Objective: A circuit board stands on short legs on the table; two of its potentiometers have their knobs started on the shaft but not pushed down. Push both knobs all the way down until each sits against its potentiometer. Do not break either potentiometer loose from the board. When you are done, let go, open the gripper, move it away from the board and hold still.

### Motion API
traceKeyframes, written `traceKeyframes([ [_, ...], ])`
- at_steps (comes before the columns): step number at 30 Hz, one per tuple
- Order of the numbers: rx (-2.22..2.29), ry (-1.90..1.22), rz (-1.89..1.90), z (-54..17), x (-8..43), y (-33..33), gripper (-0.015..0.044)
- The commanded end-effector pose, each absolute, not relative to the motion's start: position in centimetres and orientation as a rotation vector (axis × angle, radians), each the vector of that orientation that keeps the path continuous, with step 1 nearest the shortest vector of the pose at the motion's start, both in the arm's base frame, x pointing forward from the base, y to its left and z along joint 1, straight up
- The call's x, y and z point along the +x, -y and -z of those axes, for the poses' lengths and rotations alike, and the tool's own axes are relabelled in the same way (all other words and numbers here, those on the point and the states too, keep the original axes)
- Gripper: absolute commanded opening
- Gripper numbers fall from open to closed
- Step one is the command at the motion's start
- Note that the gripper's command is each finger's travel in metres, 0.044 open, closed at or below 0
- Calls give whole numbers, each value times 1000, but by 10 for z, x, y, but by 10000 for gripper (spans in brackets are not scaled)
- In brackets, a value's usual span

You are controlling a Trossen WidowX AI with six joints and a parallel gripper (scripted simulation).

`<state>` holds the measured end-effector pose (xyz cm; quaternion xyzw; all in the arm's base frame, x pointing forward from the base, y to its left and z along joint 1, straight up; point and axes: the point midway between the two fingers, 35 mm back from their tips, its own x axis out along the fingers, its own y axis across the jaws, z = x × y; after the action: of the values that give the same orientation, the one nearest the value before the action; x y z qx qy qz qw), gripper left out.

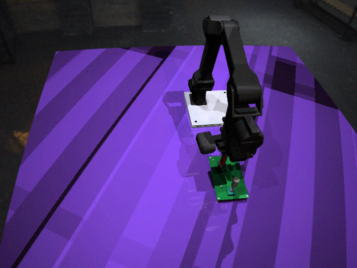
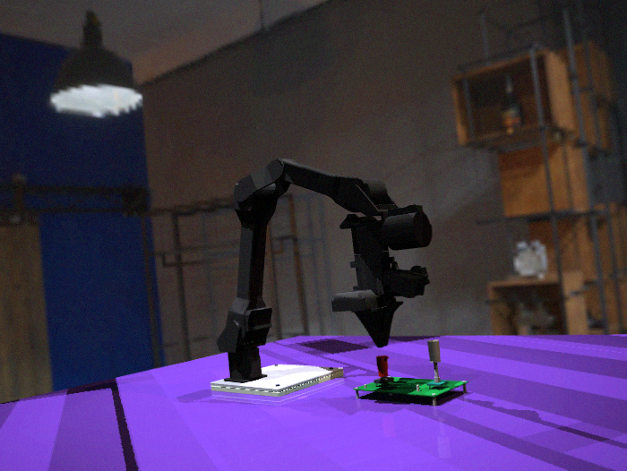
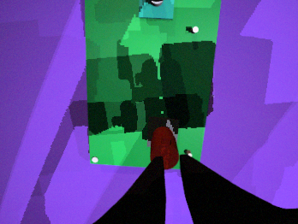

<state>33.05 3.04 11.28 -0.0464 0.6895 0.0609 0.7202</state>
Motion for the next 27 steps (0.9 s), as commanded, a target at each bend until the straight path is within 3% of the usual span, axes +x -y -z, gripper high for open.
traceKeyframes([
  [1,-101,-1511,-149,-123,346,-33,0],
  [13,-92,-1517,-91,-159,416,-44,0],
  [27,-91,-1517,-88,-147,419,-45,0],
])
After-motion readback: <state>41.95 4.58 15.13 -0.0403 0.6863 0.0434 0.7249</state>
